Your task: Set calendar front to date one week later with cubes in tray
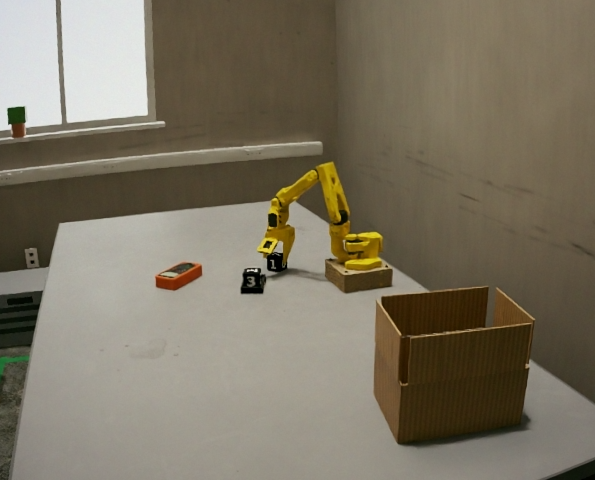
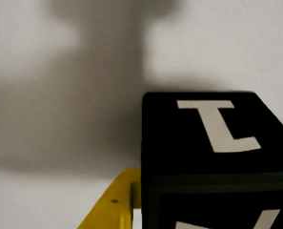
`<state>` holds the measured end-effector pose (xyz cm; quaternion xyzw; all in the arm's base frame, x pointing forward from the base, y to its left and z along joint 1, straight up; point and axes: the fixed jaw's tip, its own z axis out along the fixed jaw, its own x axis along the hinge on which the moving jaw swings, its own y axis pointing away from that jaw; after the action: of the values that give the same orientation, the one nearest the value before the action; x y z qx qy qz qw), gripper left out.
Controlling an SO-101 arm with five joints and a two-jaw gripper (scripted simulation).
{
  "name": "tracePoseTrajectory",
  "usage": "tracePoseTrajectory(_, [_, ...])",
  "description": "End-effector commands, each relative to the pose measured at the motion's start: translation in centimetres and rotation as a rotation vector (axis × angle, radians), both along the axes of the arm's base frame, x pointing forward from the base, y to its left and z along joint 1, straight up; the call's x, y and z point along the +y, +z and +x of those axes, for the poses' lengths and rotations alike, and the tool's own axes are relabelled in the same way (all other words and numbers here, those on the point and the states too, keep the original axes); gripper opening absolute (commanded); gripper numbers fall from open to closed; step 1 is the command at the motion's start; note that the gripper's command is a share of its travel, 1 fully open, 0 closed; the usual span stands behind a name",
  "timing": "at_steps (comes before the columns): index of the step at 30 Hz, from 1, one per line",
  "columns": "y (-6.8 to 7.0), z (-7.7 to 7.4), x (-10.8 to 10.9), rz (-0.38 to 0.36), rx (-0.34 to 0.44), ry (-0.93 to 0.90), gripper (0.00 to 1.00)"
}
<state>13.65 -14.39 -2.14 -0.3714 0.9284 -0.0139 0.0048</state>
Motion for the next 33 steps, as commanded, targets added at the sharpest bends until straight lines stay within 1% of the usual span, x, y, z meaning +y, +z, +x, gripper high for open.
tracePoseTrajectory(1, [0.0, -0.3, 0.1, 0.012, 0.01, -0.003, 0.36])
tracePoseTrajectory(5, [0.9, -0.3, 0.0, 0.012, 0.01, -0.003, 0.36])
tracePoseTrajectory(10, [2.6, -0.2, 0.0, 0.012, 0.01, -0.003, 0.36])
tracePoseTrajectory(12, [2.6, -0.2, 0.0, 0.012, 0.01, -0.003, 0.36])
tracePoseTrajectory(17, [4.4, -0.3, 0.0, 0.012, 0.01, -0.003, 0.36])
tracePoseTrajectory(20, [5.1, -0.3, 0.1, 0.012, 0.01, -0.003, 0.36])
tracePoseTrajectory(24, [5.6, -0.4, 0.2, 0.012, 0.01, -0.003, 0.36])
tracePoseTrajectory(33, [5.7, -0.4, 0.2, 0.012, 0.01, -0.003, 0.36])
